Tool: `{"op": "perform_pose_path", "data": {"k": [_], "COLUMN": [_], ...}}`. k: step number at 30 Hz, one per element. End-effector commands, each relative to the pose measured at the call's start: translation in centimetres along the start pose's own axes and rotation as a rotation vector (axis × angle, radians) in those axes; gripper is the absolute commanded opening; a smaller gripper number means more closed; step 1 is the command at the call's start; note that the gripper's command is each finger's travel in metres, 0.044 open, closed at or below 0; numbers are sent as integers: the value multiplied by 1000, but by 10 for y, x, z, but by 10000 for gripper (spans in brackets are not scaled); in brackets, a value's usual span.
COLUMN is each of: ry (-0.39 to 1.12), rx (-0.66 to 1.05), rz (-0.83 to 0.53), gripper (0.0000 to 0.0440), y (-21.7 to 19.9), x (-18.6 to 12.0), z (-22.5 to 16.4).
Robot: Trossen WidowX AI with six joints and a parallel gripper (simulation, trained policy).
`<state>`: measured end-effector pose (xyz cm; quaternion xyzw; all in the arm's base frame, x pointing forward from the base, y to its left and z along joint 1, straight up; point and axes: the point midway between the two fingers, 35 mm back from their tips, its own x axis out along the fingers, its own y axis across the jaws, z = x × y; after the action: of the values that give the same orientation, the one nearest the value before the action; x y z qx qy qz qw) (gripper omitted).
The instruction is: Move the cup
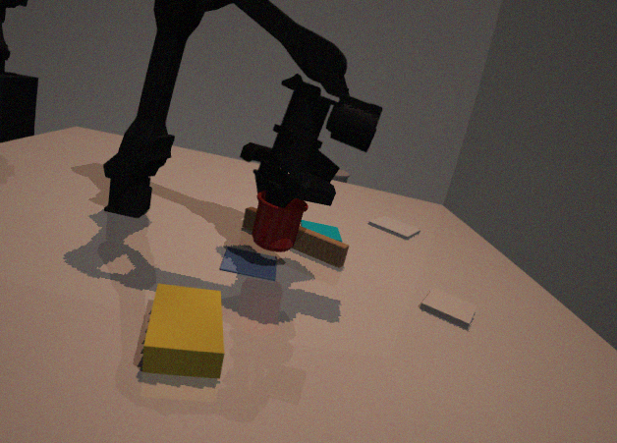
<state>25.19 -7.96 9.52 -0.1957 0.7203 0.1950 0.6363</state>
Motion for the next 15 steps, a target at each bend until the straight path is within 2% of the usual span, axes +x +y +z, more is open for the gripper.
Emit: {"op": "perform_pose_path", "data": {"k": [1, 15], "ry": [-28, -94], "rx": [-26, -106], "rz": [-21, -93], "gripper": [2, 0], "y": [-1, 4], "x": [-14, -45], "z": [6, 40]}}
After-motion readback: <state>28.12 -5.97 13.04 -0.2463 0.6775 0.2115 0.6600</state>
